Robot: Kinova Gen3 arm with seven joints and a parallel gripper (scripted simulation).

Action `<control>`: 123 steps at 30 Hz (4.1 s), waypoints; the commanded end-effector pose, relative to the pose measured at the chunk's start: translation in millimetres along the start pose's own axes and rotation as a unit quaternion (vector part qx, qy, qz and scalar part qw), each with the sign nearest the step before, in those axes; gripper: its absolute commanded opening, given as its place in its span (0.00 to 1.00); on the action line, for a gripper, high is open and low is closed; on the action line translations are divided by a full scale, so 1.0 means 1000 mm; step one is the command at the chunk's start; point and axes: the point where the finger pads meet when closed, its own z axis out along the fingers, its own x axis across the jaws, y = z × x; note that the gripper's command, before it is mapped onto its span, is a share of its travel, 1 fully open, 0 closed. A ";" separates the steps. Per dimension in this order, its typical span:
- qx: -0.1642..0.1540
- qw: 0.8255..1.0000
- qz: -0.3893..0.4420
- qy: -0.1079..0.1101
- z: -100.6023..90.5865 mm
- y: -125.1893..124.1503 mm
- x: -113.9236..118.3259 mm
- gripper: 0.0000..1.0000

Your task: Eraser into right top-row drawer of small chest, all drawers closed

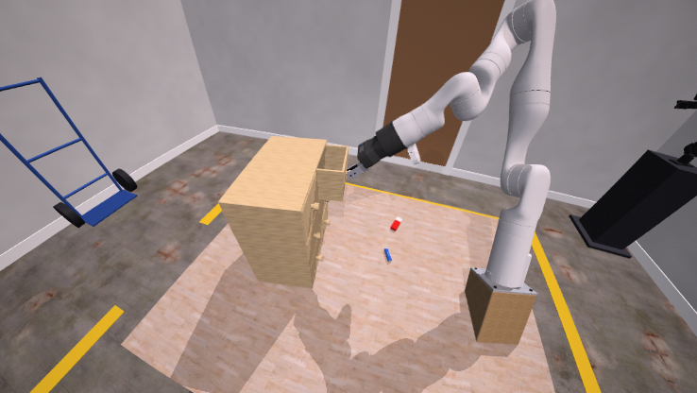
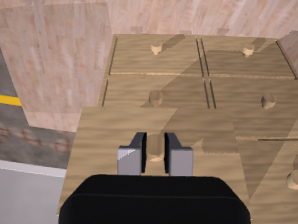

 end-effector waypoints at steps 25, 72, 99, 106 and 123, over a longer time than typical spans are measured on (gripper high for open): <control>-0.001 1.000 0.000 0.000 -0.001 0.001 0.000 0.61; -0.001 1.000 0.000 0.000 -0.068 -0.041 0.000 0.67; 0.000 1.000 0.000 0.000 -0.090 -0.048 0.000 0.67; 0.002 1.000 0.000 0.000 -0.091 -0.048 0.000 0.67; 0.020 1.000 0.000 0.000 -0.096 -0.047 0.000 0.67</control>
